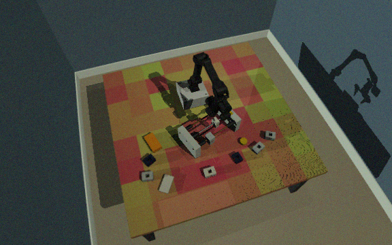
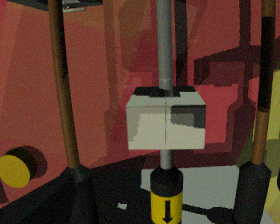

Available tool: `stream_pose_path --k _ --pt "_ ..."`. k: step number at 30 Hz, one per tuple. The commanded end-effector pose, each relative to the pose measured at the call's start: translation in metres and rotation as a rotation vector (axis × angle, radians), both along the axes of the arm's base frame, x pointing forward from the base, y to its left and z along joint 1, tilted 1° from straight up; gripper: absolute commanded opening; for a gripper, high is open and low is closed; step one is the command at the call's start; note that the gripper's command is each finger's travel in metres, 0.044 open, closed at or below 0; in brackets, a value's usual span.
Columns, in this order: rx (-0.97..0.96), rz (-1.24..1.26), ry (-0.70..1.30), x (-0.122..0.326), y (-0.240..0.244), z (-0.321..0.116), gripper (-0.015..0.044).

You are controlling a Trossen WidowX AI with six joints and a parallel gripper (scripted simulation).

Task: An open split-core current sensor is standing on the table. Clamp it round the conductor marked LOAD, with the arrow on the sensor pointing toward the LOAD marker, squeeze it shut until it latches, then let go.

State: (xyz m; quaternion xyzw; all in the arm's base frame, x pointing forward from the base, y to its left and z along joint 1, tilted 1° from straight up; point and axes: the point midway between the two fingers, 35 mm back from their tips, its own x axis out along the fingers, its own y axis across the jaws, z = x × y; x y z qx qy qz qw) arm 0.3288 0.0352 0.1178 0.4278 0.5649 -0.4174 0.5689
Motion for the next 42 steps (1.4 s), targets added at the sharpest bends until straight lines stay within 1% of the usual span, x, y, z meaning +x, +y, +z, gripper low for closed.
stream_pose_path --k 1,5,10,14,19,21,25,26,40,42 --pt "-0.063 0.045 0.003 -0.011 0.012 -0.002 0.044" --pt "-0.239 0.177 -0.021 -0.043 0.038 -0.006 0.044" --pt "-0.447 0.345 -0.115 -0.08 0.06 -0.006 0.044" --pt "-0.594 0.48 -0.241 -0.106 0.072 -0.003 0.044" --pt "-0.734 0.641 -0.449 -0.132 0.082 0.004 0.044" --pt "-0.75 0.662 -0.481 -0.135 0.083 0.005 0.044" --pt "-0.75 0.662 -0.481 -0.135 0.083 0.005 0.044" --pt "-0.726 0.643 -0.428 -0.132 0.083 0.002 0.044" --pt "-0.726 0.643 -0.428 -0.132 0.083 0.002 0.044" --pt "-0.709 0.62 -0.397 -0.129 0.082 0.001 0.044"
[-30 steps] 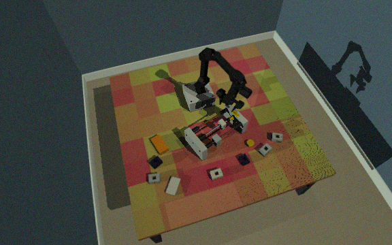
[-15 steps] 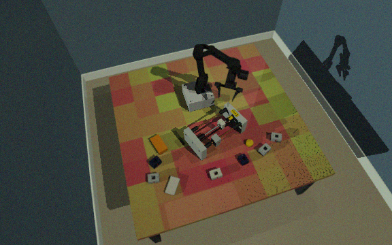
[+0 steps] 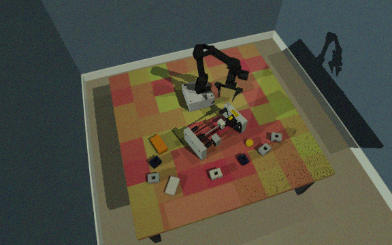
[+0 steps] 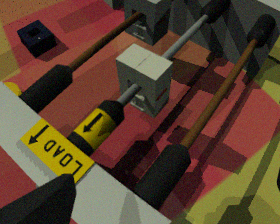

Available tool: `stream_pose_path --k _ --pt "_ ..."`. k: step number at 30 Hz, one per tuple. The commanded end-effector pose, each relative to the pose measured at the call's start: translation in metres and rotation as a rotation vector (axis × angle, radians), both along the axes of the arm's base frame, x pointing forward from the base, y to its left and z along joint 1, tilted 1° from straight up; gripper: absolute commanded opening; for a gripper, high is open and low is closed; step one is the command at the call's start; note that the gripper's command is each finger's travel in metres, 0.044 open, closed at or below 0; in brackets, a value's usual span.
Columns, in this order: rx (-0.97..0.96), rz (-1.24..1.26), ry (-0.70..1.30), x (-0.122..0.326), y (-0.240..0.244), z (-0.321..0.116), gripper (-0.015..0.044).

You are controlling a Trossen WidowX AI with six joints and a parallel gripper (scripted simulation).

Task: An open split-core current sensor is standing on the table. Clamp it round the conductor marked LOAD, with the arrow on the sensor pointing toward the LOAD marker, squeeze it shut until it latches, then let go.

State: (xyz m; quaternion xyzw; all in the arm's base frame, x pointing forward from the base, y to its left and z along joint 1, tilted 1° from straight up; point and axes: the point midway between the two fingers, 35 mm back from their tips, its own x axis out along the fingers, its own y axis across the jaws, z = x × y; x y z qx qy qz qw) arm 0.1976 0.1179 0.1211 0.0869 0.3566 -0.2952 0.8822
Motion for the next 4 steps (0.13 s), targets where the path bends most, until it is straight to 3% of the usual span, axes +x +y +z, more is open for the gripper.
stream_pose_path --k 1,3,4 --pt "0.029 -0.061 0.061 0.007 -0.003 -0.003 0.044" --pt "0.081 -0.146 0.134 0.018 -0.007 -0.006 0.044" --pt "0.027 -0.045 0.046 0.005 -0.002 -0.002 0.044"
